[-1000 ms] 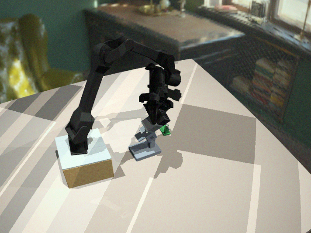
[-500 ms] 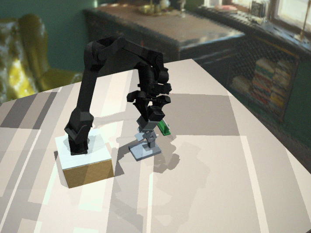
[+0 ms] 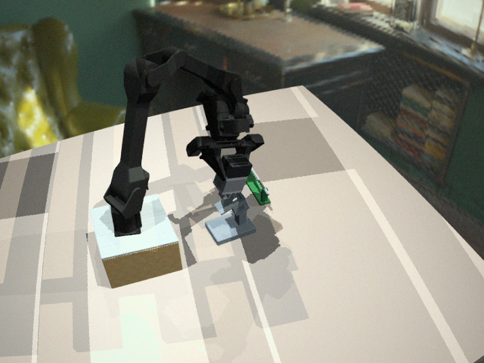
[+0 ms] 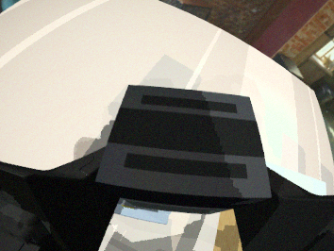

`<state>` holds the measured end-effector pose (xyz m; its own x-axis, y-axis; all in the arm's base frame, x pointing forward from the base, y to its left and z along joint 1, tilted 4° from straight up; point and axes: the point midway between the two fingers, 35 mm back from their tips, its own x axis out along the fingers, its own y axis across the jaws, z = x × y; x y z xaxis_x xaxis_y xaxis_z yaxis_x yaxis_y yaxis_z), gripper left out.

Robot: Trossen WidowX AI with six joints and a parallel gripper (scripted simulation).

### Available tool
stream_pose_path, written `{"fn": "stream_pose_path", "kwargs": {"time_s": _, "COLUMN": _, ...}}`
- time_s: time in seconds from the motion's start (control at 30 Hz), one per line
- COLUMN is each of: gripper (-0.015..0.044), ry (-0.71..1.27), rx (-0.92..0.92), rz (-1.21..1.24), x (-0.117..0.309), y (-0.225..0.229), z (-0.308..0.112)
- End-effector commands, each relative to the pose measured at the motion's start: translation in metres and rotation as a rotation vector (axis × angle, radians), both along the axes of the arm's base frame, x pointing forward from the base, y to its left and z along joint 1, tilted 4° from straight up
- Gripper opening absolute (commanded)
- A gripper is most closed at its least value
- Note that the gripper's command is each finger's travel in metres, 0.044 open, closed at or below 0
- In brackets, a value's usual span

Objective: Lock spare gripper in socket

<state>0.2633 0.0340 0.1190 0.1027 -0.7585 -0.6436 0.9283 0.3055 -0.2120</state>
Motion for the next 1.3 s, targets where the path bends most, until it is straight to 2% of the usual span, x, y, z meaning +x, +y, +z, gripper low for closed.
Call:
{"fn": "stream_pose_path", "kwargs": {"time_s": 0.0, "gripper": 0.0, "ry": -0.085, "rx": -0.016, "rz": -0.02, "x": -0.005, "y": 0.0, "z": 0.004}}
{"fn": "stream_pose_path", "kwargs": {"time_s": 0.83, "gripper": 0.0, "ry": -0.609, "rx": 0.014, "rz": -0.138, "x": -0.034, "y": 0.008, "z": 0.011}}
{"fn": "stream_pose_path", "kwargs": {"time_s": 1.27, "gripper": 0.0, "ry": -0.63, "rx": 0.036, "rz": -0.143, "x": -0.029, "y": 0.007, "z": 0.002}}
